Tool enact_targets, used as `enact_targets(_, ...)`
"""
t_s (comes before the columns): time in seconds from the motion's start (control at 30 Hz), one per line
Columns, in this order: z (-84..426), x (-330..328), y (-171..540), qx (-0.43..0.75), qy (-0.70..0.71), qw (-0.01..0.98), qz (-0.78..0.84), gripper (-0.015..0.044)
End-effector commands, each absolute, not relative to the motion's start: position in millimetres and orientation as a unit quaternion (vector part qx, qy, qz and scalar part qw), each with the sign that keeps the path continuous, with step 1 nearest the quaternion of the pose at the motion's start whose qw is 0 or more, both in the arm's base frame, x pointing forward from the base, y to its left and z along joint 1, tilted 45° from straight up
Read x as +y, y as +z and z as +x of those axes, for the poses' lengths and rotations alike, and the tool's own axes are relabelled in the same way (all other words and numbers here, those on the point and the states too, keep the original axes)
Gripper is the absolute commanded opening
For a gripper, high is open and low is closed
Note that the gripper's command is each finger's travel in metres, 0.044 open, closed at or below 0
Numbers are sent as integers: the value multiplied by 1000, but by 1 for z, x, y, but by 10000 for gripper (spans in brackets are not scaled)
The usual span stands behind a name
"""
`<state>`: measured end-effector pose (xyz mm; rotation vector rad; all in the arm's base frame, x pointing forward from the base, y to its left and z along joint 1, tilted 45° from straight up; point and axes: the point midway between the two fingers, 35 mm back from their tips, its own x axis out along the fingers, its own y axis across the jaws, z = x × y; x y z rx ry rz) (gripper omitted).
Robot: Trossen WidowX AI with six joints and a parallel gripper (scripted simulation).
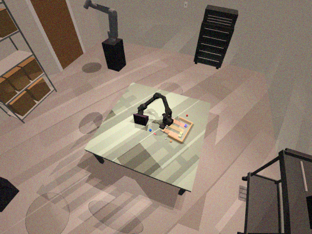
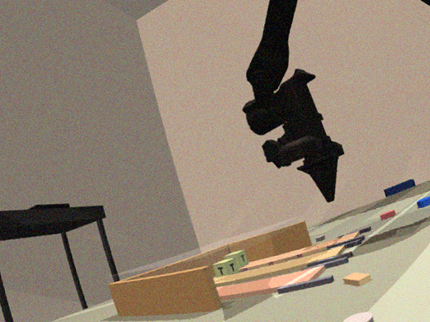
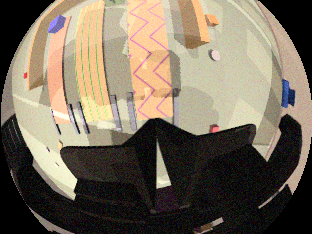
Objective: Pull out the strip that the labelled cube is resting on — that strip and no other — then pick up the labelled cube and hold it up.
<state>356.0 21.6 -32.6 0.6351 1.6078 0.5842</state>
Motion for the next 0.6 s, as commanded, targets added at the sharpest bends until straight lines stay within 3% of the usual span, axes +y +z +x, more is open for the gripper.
enact_targets(0.0,359,20,-32,701,256,608,270,0)
enact_targets(0.57,357,38,-52,701,256,609,270,0)
